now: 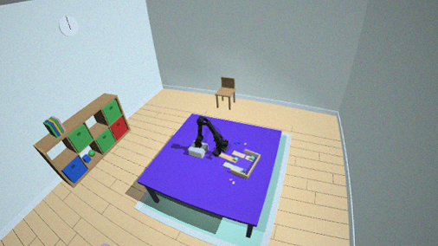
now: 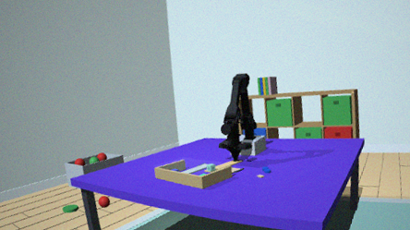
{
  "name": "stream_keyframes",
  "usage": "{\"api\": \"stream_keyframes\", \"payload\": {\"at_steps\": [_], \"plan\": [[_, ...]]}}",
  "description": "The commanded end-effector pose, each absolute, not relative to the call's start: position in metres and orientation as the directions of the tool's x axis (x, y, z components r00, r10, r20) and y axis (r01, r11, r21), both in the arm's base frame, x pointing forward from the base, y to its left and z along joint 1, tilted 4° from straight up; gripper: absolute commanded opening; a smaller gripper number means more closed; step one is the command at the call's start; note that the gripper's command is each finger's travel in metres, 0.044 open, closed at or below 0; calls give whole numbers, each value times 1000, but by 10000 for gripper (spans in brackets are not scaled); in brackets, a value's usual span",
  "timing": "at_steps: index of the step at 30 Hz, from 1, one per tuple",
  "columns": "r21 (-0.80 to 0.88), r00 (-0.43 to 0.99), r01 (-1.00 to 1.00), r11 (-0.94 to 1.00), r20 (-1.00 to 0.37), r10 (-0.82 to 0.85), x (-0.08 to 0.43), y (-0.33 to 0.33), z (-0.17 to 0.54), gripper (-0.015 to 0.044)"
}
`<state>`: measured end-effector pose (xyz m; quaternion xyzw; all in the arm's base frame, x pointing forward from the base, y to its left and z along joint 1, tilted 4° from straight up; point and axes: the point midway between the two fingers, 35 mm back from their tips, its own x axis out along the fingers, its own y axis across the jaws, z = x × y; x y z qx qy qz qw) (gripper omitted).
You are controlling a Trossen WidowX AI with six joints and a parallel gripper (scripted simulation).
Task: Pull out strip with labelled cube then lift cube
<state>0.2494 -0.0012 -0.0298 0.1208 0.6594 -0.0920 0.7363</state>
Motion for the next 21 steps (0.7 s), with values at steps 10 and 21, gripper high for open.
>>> {"api": "stream_keyframes", "payload": {"at_steps": [10, 21], "plan": [[47, 77, 300, 953, -997, 25, 223, 4, -38, 0], [47, 77, 300, 953, -997, 25, 223, 5, -38, 0]]}}
